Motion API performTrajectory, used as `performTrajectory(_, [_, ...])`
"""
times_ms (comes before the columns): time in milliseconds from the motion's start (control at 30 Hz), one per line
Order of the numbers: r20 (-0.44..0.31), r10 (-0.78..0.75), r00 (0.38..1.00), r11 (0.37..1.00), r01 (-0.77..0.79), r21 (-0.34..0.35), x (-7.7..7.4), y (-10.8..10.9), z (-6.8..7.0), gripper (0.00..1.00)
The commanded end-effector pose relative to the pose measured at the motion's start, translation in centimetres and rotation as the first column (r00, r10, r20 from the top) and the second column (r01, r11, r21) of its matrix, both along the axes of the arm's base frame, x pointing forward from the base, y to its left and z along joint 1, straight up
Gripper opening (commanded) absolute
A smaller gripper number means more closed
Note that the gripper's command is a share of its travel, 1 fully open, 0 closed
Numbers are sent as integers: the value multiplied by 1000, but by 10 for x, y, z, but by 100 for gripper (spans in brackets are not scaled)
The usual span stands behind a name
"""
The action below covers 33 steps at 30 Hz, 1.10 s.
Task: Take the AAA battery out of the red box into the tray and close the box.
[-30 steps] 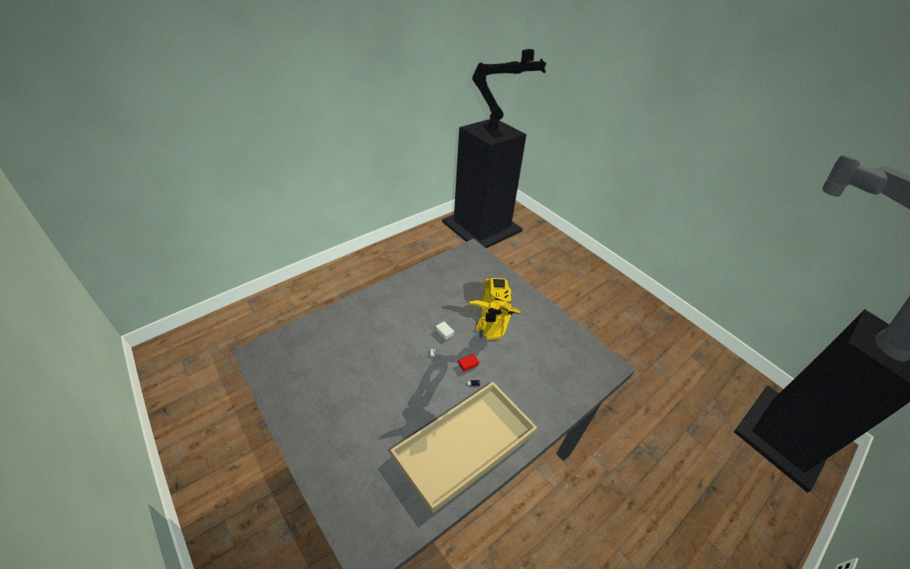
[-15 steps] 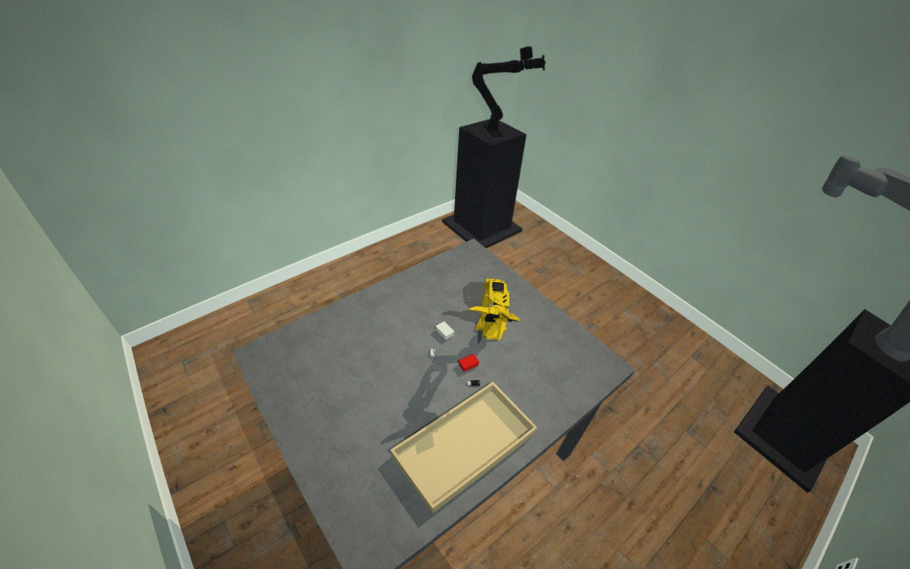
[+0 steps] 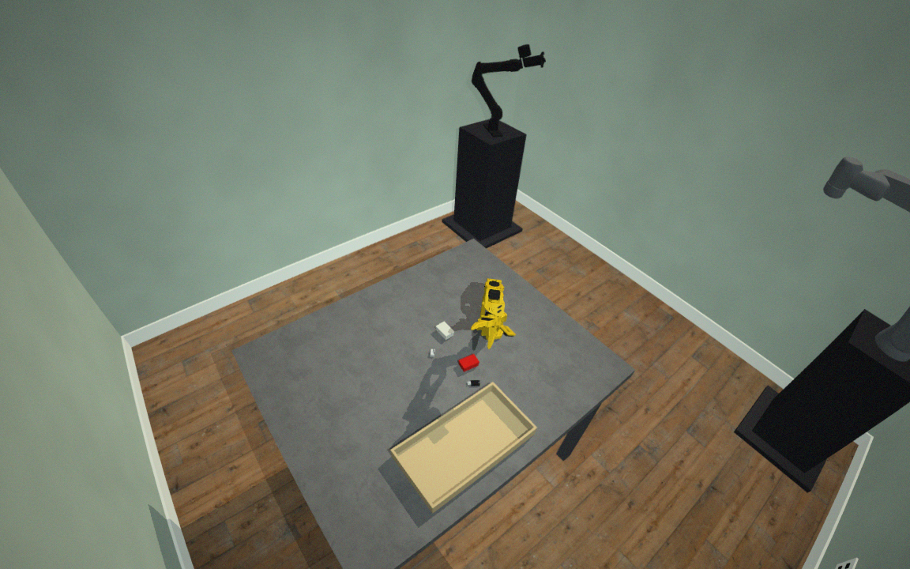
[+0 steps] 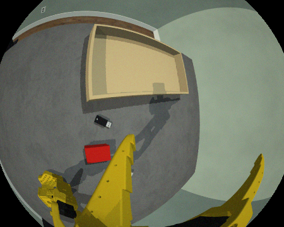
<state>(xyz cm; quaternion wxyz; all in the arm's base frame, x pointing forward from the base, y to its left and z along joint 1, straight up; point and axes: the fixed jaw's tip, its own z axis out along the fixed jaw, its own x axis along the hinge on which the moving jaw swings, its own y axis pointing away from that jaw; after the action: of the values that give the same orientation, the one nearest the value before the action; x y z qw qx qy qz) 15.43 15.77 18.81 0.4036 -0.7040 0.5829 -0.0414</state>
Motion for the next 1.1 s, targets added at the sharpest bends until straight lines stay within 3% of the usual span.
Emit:
performTrajectory(0, [26, 74, 997, 989, -70, -127, 5, -8, -12, 76])
performTrajectory(267, [-25, 267, 963, 881, -254, -400, 12, -29, -46, 65])
performTrajectory(333, [-25, 267, 963, 881, -254, -400, 12, -29, -46, 65])
performTrajectory(567, [-147, 436, 888, 706, -438, -556, 12, -50, -72, 54])
performTrajectory(833, [-311, 583, 751, 481, -627, -613, 7, -72, -95, 44])
performTrajectory(900, [-311, 583, 751, 481, -627, -613, 7, -72, -95, 44])
performTrajectory(1067, [-397, 643, 655, 357, -715, -601, 3, -83, -105, 39])
